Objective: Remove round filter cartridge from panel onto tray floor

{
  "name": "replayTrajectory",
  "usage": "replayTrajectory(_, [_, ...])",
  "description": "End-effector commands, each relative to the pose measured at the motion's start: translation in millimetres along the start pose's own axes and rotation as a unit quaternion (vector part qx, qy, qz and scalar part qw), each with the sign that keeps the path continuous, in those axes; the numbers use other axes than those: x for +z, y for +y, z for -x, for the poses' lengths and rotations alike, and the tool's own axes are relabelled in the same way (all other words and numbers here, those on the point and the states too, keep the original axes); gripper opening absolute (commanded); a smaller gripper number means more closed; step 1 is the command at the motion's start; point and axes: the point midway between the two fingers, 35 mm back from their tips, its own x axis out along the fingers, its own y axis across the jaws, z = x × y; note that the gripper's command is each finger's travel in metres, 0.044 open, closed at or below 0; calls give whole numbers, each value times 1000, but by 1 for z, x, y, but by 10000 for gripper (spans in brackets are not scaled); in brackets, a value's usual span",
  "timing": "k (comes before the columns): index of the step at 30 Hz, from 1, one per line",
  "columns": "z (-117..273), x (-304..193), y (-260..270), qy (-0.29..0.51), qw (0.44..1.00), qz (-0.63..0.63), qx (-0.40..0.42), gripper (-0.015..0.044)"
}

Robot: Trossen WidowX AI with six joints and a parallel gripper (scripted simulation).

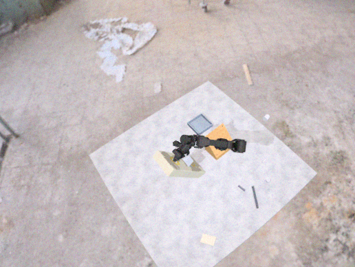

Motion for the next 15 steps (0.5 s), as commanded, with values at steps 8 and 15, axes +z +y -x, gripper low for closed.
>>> replayTrajectory(8, [3,1,0,0,1000,1,-1,0])
replayTrajectory(15, [33,4,-1,-1,1000,5,-10,0])
